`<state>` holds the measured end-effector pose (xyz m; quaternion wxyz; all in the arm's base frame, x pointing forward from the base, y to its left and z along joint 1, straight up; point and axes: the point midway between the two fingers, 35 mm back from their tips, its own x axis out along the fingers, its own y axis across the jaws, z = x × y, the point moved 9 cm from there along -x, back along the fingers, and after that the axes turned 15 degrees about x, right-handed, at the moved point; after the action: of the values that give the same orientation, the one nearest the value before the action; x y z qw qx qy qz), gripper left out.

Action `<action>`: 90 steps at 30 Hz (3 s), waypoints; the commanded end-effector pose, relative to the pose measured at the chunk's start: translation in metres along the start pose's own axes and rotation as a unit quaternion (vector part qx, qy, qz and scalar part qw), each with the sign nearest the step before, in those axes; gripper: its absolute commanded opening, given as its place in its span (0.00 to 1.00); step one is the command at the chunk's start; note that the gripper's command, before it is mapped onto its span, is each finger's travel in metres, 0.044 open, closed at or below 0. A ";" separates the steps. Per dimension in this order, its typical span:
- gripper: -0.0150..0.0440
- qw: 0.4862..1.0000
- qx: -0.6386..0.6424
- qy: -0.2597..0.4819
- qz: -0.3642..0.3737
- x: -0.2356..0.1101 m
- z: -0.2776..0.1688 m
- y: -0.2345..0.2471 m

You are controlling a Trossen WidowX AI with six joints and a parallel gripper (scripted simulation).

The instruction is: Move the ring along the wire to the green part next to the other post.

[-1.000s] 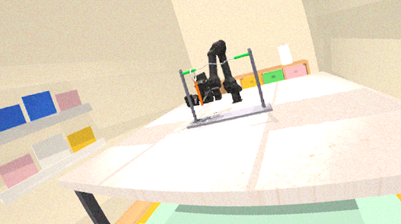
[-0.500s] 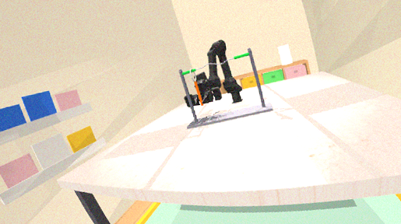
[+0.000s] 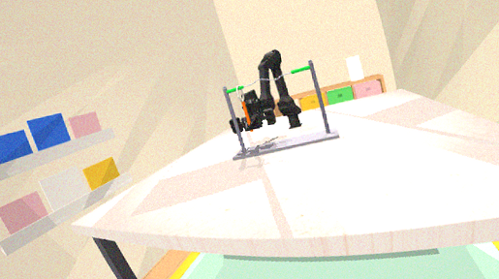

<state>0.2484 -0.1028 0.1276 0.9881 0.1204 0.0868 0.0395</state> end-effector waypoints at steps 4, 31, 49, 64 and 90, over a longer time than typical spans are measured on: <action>0.00 1.000 0.000 0.000 0.000 0.000 0.002 0.000; 0.00 1.000 0.000 -0.001 -0.003 -0.004 0.020 0.005; 0.00 1.000 0.001 -0.001 -0.004 -0.003 0.018 0.013; 0.00 0.997 0.002 0.078 -0.026 -0.022 0.028 0.027; 0.00 0.953 0.051 0.275 -0.113 -0.062 0.062 0.079</action>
<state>0.1970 -0.0532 0.2072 0.9236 0.1383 0.3559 -0.0348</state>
